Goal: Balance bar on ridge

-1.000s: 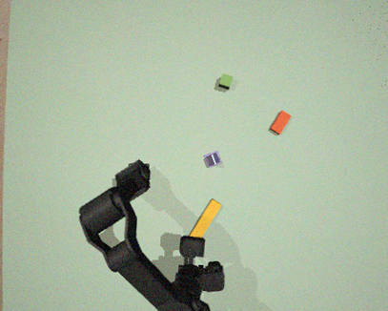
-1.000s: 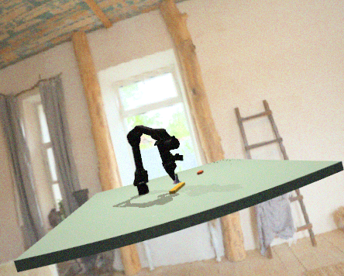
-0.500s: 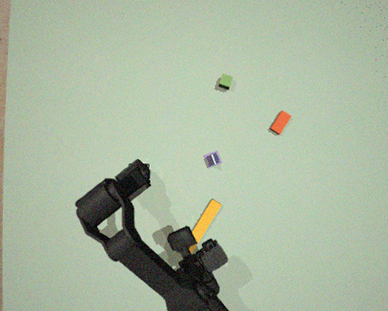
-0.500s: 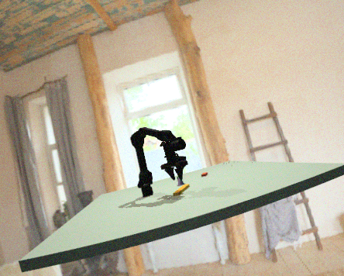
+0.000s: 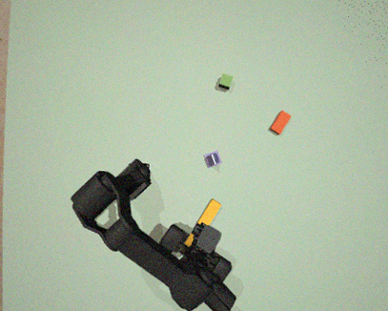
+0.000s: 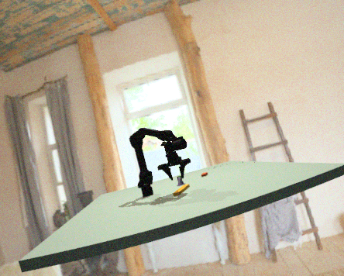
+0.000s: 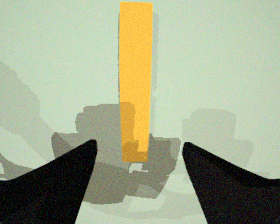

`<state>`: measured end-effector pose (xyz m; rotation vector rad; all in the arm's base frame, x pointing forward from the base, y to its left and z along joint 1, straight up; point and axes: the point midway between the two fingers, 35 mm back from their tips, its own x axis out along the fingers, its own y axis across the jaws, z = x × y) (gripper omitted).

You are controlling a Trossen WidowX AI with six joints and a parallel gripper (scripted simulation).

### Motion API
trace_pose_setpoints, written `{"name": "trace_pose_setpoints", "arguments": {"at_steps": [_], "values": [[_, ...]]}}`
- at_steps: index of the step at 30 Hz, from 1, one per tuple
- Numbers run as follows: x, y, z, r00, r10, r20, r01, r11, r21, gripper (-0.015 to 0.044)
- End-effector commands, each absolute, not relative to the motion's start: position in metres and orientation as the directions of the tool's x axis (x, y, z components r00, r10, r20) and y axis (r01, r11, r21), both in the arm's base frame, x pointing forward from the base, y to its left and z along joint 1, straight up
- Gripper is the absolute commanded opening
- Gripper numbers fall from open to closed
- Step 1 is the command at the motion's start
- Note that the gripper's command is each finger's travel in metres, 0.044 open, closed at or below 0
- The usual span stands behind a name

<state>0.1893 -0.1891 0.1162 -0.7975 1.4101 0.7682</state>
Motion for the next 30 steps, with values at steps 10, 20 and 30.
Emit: {"name": "trace_pose_setpoints", "arguments": {"at_steps": [10, 20, 30], "values": [[0.188, -0.187, 0.082, 0.015, -0.015, -1.000, -0.868, 0.496, -0.020, 0.0315], [0.188, -0.187, 0.067, 0.015, -0.015, -1.000, -0.868, 0.496, -0.020, 0.0315], [0.188, -0.187, 0.051, 0.015, -0.015, -1.000, -0.868, 0.496, -0.020, 0.0315]]}}
